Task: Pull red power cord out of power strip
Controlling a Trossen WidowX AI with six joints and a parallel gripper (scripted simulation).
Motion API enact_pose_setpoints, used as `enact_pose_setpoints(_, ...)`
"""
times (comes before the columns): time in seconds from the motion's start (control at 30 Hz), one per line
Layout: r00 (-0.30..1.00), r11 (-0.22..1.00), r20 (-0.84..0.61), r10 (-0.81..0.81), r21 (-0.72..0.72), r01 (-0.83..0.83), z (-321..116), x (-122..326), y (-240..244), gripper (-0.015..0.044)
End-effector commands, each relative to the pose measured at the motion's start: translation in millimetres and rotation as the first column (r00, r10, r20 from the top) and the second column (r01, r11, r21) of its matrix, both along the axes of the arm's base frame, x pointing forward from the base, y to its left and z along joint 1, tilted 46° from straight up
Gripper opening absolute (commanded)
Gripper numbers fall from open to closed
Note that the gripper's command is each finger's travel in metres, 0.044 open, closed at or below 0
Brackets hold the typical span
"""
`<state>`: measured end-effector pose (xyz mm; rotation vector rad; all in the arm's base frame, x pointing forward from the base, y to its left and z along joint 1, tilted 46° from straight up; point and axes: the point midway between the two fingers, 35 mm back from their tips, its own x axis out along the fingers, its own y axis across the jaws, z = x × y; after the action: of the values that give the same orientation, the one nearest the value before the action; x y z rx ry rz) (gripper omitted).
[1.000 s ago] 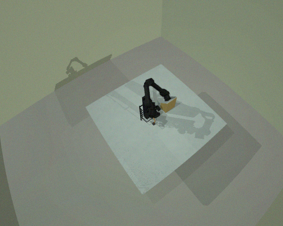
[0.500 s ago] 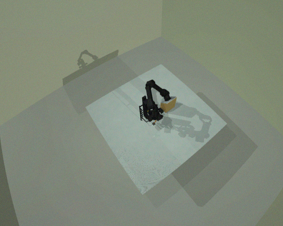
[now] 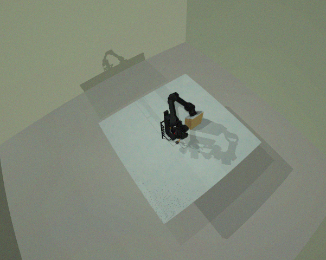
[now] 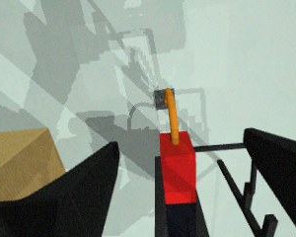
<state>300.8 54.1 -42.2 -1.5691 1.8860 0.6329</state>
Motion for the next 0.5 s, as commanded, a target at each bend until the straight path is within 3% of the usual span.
enact_pose_setpoints(0.0, 1.0, 1.0, 0.003, 0.005, 0.006, -0.006, -15.8, 5.0, 26.4, 0.044)
enact_pose_setpoints(0.47, 1.0, 1.0, 0.003, 0.005, 0.007, -0.005, -27.8, 6.8, 43.9, 0.044)
